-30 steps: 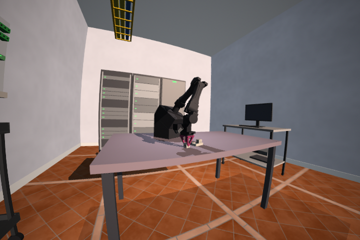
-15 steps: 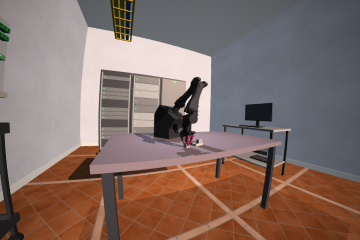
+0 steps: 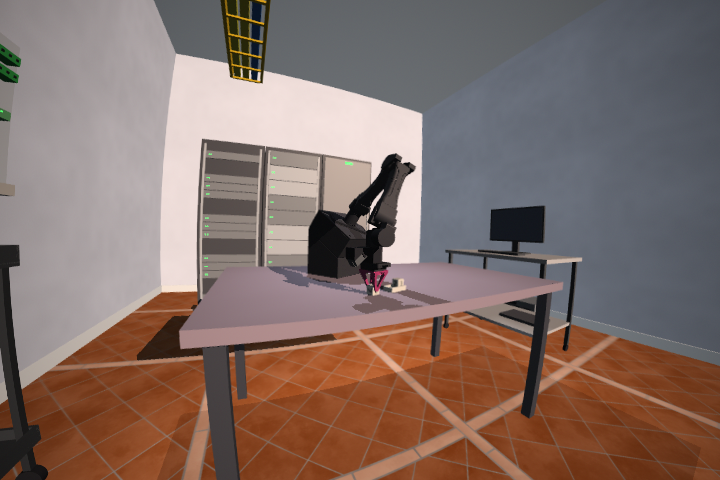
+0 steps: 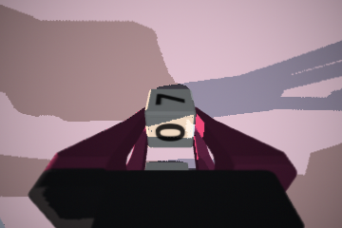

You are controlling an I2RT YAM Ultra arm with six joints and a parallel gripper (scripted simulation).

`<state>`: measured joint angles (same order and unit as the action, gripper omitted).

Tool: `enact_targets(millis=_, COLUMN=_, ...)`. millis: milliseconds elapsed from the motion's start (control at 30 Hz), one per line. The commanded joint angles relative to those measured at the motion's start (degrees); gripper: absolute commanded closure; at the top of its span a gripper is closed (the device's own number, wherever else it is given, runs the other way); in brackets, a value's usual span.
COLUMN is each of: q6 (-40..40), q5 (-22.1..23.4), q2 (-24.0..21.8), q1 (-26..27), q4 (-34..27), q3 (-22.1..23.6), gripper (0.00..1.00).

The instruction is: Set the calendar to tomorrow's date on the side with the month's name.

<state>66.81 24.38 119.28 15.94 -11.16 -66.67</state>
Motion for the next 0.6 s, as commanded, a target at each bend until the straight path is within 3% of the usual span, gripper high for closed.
enact_targets(millis=0, q6=-1.09, q5=0.31, q2=-3.85, q1=1.78, q4=-2.98, q3=1.59, gripper=0.73)
enact_targets(millis=200, q6=-3.82, q5=1.61, q2=-11.14, q1=4.53, q4=-10.06, q3=2.43, gripper=0.73)
enact_targets(millis=367, q6=-5.6, q5=2.28, q2=-14.35, q1=6.25, q4=-14.67, q3=-0.14, gripper=0.73)
enact_targets(millis=567, q6=-6.9, q5=2.79, q2=-16.81, q1=7.52, q4=-18.1, q3=-0.08, gripper=0.73)
